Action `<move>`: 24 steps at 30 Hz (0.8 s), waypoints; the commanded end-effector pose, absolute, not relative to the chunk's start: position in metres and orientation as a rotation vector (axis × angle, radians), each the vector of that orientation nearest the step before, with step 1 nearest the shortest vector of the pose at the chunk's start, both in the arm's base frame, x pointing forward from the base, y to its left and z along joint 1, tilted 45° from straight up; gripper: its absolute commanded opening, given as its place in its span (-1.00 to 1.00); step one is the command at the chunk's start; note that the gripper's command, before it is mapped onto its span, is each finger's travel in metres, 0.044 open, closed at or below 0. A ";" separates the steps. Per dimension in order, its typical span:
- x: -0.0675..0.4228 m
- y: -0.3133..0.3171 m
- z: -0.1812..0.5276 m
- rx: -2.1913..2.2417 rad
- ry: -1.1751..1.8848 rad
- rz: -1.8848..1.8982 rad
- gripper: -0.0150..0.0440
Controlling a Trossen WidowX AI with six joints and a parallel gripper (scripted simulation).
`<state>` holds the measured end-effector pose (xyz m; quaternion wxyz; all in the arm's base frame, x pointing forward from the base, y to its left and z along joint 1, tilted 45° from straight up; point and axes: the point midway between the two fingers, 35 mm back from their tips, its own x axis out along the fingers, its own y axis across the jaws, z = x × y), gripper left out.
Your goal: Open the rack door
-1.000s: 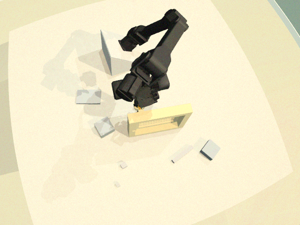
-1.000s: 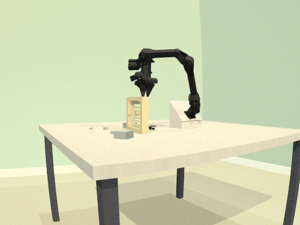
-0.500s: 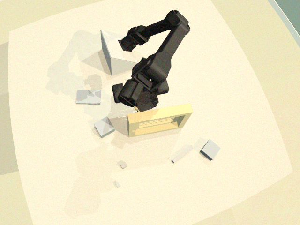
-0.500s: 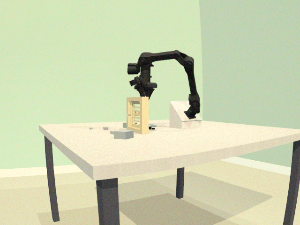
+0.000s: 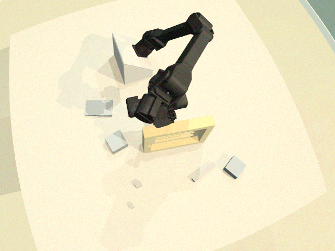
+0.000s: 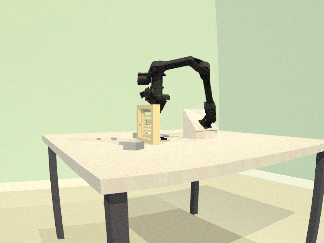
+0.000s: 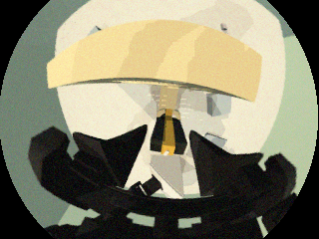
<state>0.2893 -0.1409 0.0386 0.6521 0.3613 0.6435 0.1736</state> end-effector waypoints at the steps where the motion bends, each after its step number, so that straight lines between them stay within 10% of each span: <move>1: 0.290 -0.136 0.035 0.826 1.464 0.388 0.50; 7: 0.290 -0.131 0.030 0.824 1.471 0.386 0.50; 14: 0.290 -0.131 0.030 0.824 1.471 0.386 -0.13; 24: 0.290 -0.131 0.030 0.824 1.471 0.386 -0.35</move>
